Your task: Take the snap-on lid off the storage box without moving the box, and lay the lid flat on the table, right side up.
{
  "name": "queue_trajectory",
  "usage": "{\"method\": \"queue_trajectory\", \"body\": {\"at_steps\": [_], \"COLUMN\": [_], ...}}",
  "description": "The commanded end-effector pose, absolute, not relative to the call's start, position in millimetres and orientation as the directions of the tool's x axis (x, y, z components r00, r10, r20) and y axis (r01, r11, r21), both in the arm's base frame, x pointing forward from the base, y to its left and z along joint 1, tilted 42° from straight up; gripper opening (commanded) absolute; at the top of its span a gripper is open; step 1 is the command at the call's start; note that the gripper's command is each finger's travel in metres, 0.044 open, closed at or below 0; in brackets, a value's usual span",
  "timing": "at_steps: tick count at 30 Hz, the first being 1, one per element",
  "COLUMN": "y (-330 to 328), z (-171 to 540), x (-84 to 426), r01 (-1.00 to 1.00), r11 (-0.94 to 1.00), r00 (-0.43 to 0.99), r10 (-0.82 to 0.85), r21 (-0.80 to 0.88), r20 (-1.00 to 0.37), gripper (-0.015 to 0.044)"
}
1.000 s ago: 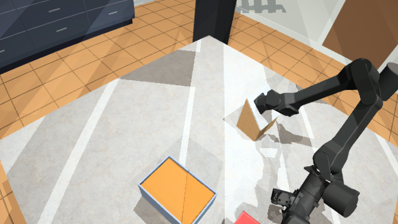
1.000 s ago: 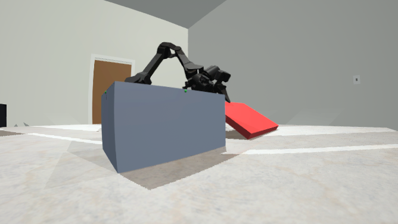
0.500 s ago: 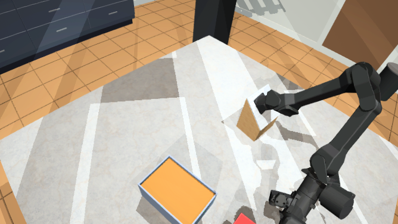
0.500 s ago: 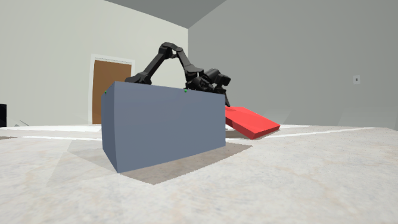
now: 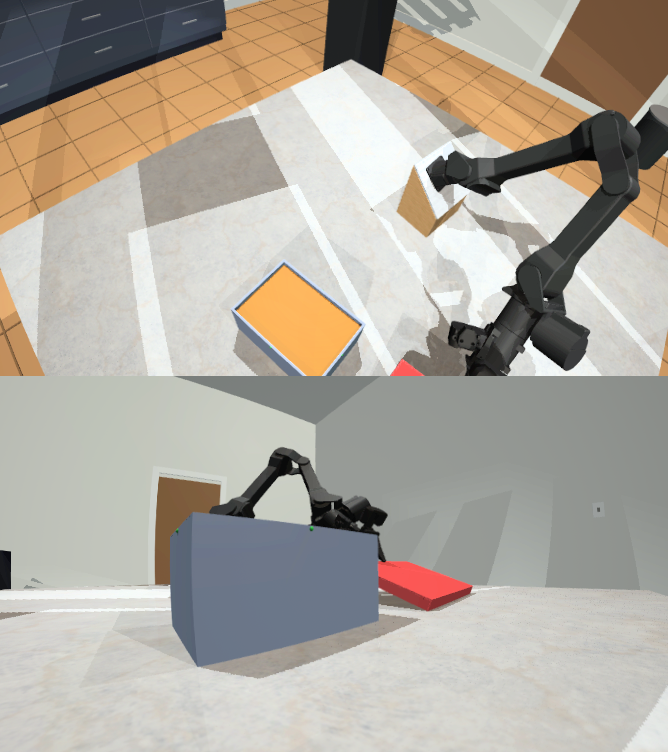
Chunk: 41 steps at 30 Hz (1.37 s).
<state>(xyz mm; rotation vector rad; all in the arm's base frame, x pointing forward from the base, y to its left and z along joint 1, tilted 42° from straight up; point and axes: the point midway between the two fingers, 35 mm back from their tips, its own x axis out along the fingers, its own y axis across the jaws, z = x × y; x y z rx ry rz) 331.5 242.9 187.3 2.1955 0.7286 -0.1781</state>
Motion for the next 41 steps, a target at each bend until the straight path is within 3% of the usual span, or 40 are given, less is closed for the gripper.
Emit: {"method": "queue_trajectory", "body": {"at_steps": [1,10,12,18,41], "y": [243,243,243,242,242], "z": [188,189,189,186,180], "x": [332,332,332,321,275], "r01": [0.560,0.564,0.564,0.564,0.566], "r11": [-0.513,-0.511,-0.511,-0.511,-0.512], "r00": [0.822,0.820,0.820,0.819,0.818], "r10": [0.444,0.444,0.444,0.445,0.445], "r21": [0.651,0.649,0.649,0.648,0.646], "r20": [-0.357,-0.362,-0.362,-0.362,-0.365], "gripper": [0.0026,0.0262,0.0275,0.0433,0.0440]}}
